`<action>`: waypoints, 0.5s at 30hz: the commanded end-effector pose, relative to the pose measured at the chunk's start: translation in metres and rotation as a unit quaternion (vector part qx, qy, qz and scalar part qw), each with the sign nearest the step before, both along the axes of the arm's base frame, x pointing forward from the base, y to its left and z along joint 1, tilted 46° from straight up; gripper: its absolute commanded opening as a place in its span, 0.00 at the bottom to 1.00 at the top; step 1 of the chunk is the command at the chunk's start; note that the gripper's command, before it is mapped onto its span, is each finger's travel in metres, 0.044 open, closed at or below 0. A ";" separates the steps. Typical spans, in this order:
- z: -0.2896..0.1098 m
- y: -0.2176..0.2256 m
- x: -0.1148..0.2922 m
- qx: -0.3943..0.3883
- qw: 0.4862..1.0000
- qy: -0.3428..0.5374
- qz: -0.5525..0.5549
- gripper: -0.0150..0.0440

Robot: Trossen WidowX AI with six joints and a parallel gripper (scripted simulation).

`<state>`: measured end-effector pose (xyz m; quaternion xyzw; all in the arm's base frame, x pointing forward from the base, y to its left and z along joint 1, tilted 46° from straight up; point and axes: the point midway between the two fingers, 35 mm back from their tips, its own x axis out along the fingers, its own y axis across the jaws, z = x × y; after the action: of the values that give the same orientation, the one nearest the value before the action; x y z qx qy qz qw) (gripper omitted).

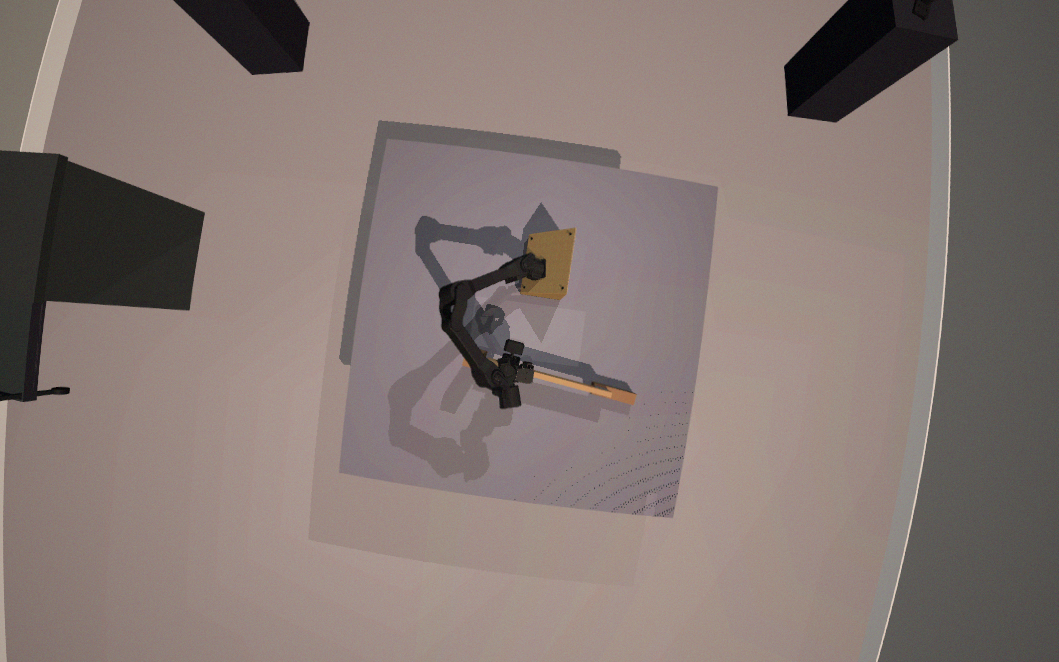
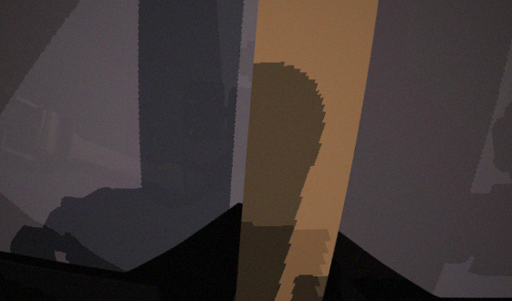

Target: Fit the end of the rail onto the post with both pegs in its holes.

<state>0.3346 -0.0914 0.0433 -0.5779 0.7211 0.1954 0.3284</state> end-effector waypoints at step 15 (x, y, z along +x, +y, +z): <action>0.007 -0.004 -0.001 -0.001 1.000 -0.003 0.003 0.25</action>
<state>0.3336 -0.0944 0.0456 -0.5782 0.7206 0.1953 0.3291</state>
